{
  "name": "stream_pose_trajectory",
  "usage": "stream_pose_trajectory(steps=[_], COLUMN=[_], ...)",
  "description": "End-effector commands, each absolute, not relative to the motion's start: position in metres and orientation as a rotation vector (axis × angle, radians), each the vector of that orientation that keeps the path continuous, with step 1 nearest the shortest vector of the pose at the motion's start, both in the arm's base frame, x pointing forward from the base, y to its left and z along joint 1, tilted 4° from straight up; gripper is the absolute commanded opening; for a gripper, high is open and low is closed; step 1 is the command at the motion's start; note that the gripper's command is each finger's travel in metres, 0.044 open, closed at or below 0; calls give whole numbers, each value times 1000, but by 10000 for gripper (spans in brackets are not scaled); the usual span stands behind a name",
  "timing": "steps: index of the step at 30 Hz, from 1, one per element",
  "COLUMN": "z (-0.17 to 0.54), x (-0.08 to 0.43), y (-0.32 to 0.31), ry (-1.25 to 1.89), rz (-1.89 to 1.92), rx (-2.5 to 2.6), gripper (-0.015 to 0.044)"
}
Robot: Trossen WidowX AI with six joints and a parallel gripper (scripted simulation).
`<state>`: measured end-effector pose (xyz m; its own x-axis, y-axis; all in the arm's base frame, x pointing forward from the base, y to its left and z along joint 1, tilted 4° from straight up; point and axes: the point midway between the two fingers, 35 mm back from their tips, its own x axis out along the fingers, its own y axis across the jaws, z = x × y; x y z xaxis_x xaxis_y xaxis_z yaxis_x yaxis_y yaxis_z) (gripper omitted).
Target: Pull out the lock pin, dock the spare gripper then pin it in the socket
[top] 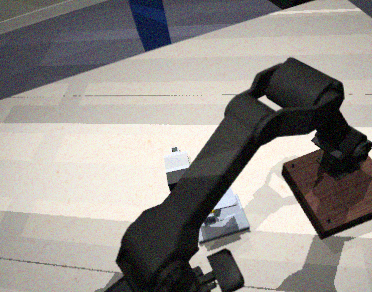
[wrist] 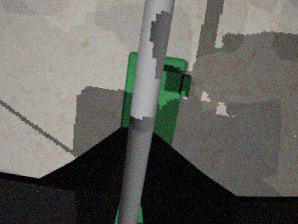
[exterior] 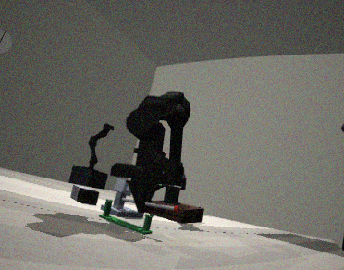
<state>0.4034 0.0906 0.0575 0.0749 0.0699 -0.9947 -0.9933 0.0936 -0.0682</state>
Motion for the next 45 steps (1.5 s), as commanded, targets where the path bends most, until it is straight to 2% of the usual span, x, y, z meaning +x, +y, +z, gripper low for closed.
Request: stream_pose_trajectory(steps=[1,10,29,45], z=[66,61,75,55], x=[403,403,403,405], y=[91,89,32,32], ry=[1142,1146,1149,1156], rz=[1122,1125,1122,1123], rx=[-1123,-1122,-1127,-1130], gripper=[0,0,0,0])
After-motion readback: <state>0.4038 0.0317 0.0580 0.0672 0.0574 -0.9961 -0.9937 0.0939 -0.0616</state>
